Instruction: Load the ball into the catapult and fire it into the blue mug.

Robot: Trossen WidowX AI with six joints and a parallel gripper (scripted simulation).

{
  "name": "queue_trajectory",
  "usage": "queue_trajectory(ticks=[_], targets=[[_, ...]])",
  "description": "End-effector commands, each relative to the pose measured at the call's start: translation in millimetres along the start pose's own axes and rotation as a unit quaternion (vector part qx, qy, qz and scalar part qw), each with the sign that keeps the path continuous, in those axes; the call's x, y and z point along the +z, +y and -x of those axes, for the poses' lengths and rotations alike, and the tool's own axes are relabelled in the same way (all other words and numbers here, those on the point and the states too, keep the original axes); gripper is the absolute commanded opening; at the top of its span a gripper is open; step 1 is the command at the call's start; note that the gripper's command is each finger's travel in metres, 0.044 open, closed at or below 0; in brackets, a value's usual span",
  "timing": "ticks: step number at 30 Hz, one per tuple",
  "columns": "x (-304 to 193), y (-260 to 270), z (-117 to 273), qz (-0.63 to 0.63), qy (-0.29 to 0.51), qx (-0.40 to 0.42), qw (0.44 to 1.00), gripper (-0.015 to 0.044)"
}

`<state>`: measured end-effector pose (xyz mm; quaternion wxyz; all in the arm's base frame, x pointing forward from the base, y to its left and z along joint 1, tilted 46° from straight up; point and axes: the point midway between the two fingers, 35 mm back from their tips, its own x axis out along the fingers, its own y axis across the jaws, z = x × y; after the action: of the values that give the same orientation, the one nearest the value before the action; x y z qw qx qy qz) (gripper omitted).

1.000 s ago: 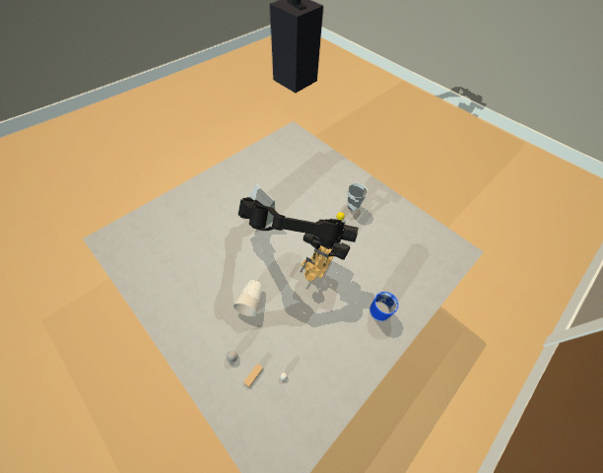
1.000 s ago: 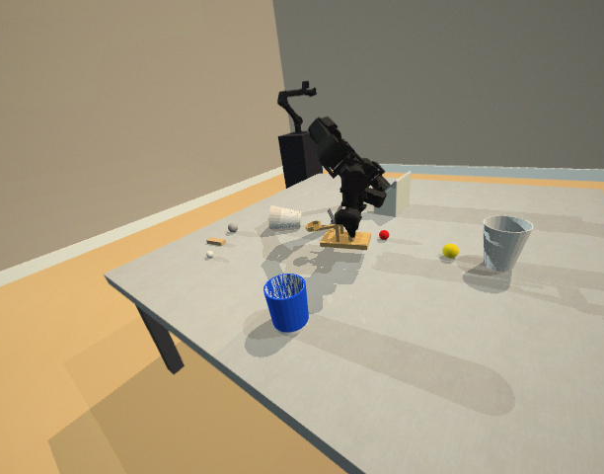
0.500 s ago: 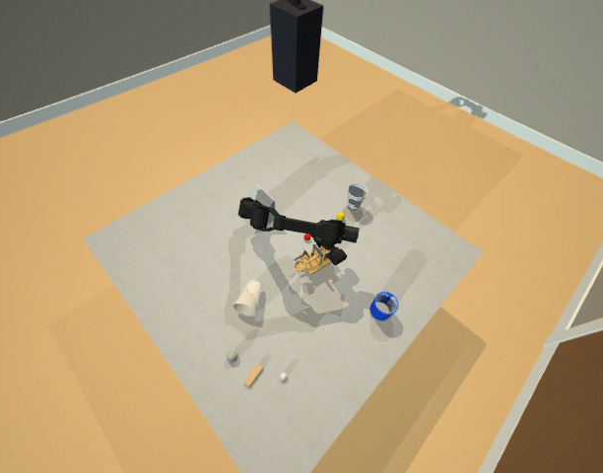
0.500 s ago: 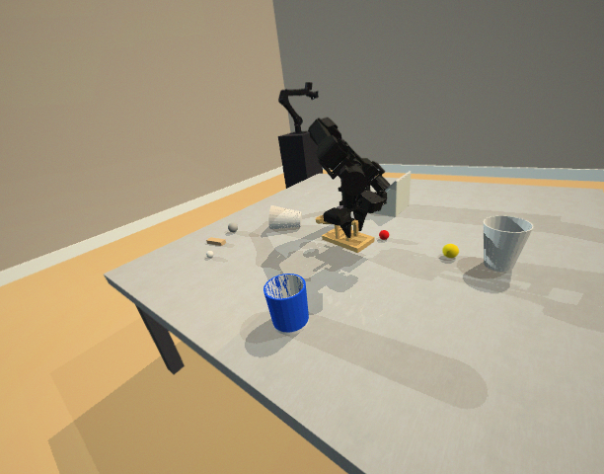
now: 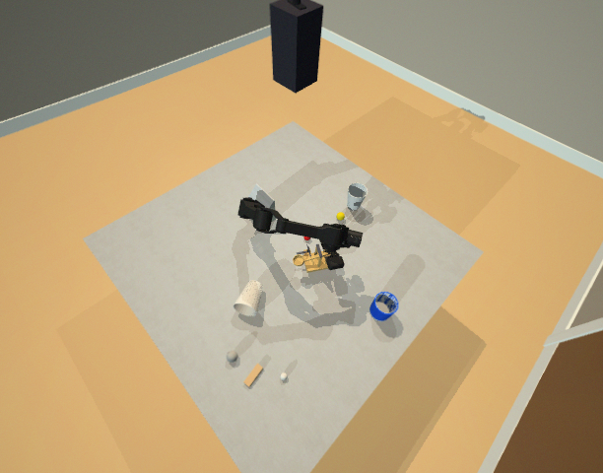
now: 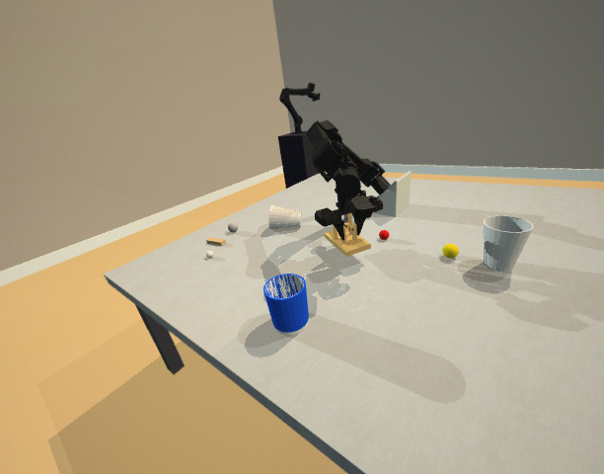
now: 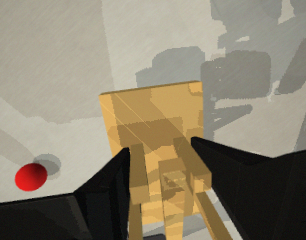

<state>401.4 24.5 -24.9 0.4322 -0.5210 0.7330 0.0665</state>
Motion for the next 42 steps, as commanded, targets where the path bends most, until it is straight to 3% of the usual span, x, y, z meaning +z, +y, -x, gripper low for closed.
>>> queue_trajectory(ticks=[1, 36, 42], targets=[[2.7, -2.2, 6.0, -0.008, -0.005, -0.007, 1.000, 0.0000], [1.2, -5.7, -38.5, -0.012, -0.002, -0.002, 1.000, 0.0000], [1.2, -5.7, -38.5, -0.012, -0.002, -0.002, 1.000, 0.0157]])
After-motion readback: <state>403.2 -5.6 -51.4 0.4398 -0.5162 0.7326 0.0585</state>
